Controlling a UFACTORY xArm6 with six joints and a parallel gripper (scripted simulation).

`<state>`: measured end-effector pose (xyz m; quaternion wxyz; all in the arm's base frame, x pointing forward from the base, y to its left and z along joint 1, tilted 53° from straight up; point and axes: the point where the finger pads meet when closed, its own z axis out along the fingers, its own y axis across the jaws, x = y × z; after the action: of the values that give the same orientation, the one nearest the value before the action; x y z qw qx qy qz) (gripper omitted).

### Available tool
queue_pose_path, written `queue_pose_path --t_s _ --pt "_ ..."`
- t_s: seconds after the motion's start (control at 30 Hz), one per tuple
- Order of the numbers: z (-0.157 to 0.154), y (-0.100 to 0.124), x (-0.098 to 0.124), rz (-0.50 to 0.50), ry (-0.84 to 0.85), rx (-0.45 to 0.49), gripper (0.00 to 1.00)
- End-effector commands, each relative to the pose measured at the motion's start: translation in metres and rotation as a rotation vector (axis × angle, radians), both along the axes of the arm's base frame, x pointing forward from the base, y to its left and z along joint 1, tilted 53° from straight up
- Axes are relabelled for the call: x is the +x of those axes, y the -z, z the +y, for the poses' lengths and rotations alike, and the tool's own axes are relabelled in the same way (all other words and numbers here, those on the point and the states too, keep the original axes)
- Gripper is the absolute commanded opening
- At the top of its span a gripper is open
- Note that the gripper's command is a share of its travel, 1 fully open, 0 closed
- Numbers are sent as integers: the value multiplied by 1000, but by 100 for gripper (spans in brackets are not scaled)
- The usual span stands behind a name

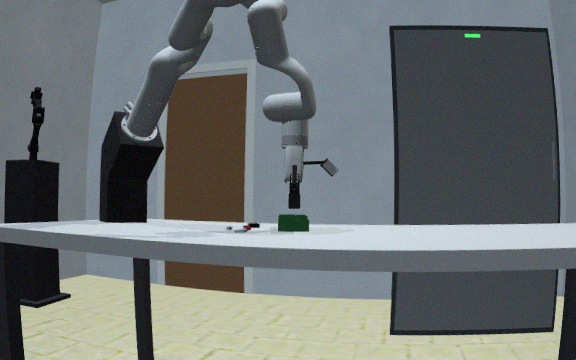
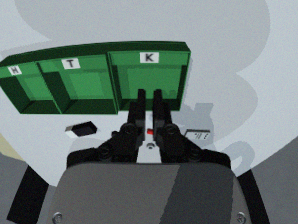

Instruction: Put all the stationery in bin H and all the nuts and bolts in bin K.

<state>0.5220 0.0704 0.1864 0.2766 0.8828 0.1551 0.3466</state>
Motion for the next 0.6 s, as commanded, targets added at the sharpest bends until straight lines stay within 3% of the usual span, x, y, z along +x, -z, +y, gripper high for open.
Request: queue_pose_path --t_s 0.0,0.57 --pt "-4 6 9 -2 -1 1 7" --pt "-17 27 33 -2 -1 0 7"
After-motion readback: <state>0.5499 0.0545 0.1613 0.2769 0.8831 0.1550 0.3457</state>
